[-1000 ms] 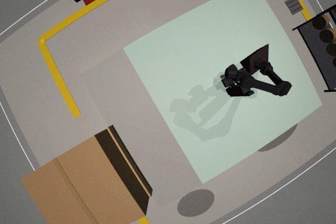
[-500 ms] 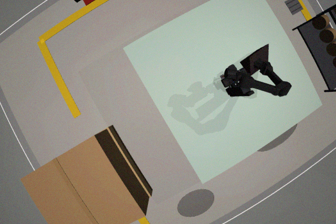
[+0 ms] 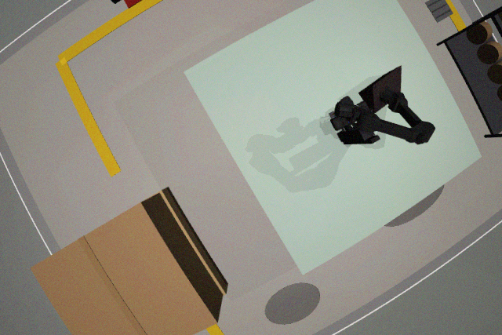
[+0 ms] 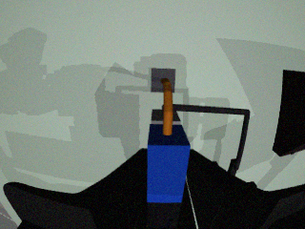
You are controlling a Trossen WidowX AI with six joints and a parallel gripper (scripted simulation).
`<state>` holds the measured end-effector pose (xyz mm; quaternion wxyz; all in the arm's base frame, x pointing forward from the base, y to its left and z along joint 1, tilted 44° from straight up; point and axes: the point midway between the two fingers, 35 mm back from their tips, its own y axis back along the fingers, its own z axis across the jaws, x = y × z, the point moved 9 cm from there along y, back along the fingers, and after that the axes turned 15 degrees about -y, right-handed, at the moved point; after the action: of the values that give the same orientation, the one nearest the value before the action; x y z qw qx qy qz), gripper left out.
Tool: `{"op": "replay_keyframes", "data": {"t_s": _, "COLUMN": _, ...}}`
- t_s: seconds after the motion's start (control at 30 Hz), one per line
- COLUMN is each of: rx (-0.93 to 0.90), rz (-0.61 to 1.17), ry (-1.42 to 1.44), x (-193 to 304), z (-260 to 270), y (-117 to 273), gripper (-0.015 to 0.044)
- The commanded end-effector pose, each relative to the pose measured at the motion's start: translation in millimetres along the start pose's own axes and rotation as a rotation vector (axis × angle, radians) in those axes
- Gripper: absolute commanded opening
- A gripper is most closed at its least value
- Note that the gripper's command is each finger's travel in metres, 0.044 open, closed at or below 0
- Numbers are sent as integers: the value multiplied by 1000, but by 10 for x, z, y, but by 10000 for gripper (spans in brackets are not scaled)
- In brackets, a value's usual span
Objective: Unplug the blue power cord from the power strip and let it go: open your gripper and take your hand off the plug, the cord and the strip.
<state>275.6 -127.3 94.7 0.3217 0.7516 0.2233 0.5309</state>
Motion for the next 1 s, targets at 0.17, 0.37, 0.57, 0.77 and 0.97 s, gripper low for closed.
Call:
{"op": "replay_keyframes", "data": {"t_s": 0.17, "rx": -7, "rz": -10, "ry": -1, "x": -172, "z": 63, "y": 23, "gripper": 0}}
{"op": "replay_keyframes", "data": {"t_s": 0.37, "rx": -7, "rz": -10, "ry": -2, "x": -267, "z": 90, "y": 33, "gripper": 0}}
{"op": "replay_keyframes", "data": {"t_s": 0.57, "rx": -8, "rz": -11, "ry": -2, "x": -360, "z": 112, "y": 50, "gripper": 0}}
{"op": "replay_keyframes", "data": {"t_s": 0.77, "rx": -8, "rz": -11, "ry": -3, "x": -455, "z": 130, "y": 67, "gripper": 0}}
{"op": "replay_keyframes", "data": {"t_s": 0.97, "rx": -7, "rz": -9, "ry": -4, "x": -469, "z": 125, "y": 54, "gripper": 53}}
